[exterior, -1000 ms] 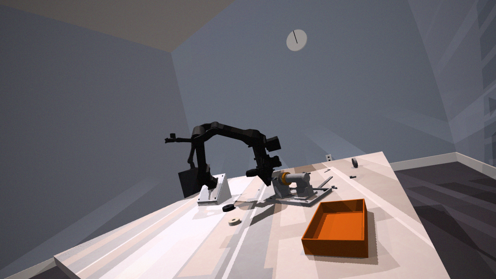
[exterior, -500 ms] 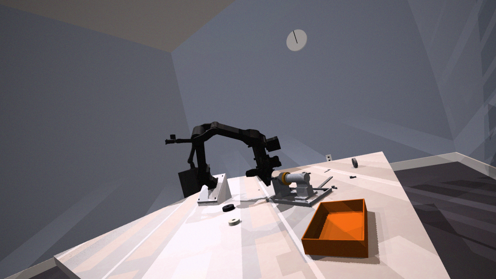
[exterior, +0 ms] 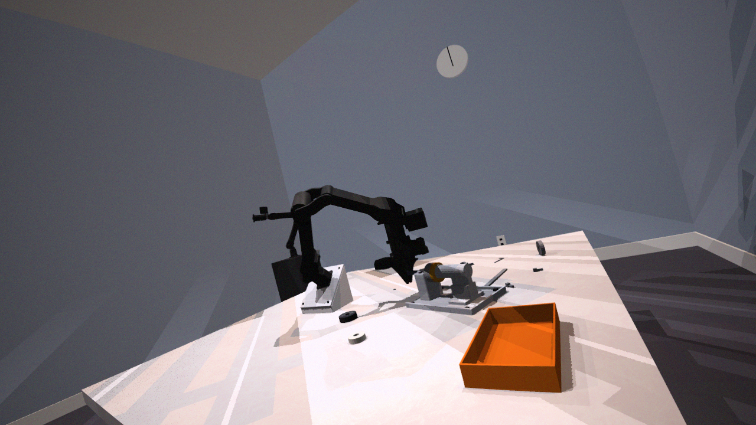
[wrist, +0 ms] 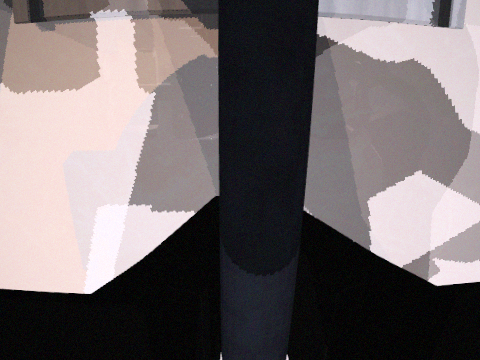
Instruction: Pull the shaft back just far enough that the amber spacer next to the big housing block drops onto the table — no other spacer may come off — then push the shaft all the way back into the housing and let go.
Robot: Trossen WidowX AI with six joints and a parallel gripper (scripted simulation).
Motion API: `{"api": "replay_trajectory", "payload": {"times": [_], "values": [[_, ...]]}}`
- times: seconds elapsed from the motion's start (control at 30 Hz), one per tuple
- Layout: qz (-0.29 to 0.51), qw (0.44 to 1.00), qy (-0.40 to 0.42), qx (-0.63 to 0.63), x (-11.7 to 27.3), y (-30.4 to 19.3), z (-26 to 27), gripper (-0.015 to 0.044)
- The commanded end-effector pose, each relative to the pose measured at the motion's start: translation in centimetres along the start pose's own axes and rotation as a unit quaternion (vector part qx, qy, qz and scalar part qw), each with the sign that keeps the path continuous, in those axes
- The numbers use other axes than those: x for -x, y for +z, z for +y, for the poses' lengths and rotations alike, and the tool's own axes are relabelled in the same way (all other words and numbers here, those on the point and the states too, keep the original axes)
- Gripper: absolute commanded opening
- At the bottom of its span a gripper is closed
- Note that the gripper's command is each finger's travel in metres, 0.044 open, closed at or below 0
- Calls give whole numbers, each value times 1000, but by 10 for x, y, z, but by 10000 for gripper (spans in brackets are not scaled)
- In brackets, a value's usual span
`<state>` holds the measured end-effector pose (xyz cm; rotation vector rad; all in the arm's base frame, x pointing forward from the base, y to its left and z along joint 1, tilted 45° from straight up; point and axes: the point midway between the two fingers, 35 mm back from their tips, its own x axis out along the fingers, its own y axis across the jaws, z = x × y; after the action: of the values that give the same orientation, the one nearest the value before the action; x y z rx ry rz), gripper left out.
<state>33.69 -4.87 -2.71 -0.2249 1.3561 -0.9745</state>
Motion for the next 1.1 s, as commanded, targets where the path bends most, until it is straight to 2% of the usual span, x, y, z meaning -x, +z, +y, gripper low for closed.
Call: {"api": "replay_trajectory", "payload": {"times": [0.0, 1.07], "values": [[2, 1000, 0, 0, 0, -3, 0, 0], [2, 1000, 0, 1, 0, -6, 0, 0]]}}
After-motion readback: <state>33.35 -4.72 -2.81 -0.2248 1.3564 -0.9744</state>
